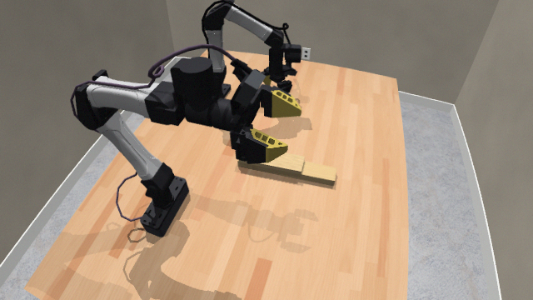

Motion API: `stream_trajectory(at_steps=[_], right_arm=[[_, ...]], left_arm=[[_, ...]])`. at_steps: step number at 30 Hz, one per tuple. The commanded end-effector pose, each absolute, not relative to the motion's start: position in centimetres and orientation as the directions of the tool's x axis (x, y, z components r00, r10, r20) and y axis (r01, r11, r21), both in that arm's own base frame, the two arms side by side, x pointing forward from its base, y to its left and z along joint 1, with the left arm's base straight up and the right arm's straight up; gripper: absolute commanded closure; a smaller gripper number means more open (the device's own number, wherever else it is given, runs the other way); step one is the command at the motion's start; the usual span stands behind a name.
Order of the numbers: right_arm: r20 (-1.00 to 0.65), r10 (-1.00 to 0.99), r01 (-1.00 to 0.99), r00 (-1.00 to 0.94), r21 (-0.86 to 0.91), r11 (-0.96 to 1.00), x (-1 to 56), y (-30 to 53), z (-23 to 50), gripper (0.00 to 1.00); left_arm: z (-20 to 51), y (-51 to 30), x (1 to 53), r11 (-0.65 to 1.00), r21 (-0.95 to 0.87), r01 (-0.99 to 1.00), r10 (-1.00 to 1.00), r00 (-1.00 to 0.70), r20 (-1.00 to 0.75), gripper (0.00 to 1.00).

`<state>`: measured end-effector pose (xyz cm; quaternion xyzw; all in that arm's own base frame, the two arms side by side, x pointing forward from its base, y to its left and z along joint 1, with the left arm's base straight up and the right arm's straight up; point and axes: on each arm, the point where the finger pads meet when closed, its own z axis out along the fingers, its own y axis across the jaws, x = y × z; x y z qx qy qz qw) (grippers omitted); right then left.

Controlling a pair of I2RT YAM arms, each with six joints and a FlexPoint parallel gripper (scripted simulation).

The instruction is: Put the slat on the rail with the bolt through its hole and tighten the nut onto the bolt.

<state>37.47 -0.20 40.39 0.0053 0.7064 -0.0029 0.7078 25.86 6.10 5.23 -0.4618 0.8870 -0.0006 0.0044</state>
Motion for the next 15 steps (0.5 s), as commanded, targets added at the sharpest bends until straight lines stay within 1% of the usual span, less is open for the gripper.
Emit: stream_trajectory(at_steps=[1, 15], right_arm=[[-1.0, 0.0, 0.0, 0.008, 0.0, 1.0, 37.47, 0.0, 40.51, 0.0], [-1.0, 0.0, 0.0, 0.008, 0.0, 1.0, 37.47, 0.0, 40.51, 0.0]], left_arm=[[4.61, 6.13, 25.32, 0.562, 0.003, -0.827, -0.827, -0.561, 0.01, 0.0], [3.77, 6.16, 25.44, 0.561, 0.003, -0.827, -0.827, -0.561, 0.01, 0.0]])
